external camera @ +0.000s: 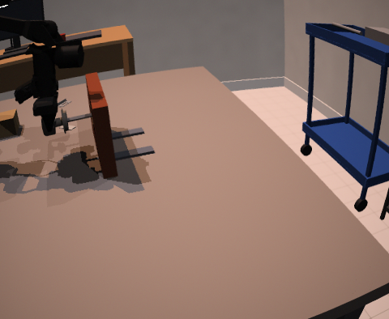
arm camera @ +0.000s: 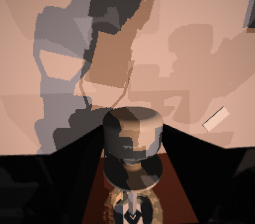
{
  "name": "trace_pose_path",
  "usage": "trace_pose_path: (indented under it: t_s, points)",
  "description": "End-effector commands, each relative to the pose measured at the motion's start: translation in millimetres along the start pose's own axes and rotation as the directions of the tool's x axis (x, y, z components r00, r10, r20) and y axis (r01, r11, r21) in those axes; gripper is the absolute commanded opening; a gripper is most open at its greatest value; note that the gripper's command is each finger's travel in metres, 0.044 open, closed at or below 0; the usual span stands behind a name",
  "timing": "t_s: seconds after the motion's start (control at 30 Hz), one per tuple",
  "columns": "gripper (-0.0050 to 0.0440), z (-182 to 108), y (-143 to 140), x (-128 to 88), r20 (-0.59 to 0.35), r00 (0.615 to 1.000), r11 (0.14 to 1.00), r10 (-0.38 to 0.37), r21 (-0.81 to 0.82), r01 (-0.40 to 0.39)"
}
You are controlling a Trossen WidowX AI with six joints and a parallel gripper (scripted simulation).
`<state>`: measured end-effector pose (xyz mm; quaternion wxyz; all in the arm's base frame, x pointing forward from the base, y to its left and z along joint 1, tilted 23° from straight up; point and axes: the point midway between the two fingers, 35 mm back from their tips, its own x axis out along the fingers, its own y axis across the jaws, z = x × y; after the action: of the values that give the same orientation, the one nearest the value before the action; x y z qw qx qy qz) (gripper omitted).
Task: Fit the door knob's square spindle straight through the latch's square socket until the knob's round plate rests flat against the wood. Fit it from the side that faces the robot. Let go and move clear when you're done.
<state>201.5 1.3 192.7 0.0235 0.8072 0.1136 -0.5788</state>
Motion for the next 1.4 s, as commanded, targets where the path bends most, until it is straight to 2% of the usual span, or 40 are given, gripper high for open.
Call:
trace_pose_path:
  t_s: [0.0, 1.37]
  points:
    - [0.0, 2.2, 0.4, -2.1, -0.009, 1.0, 1.0, 0.006, 0.0, -0.006]
    - [0.0, -2.5, 0.1, -4.6, -0.015, 1.0, 1.0, 0.007, 0.005, -0.007]
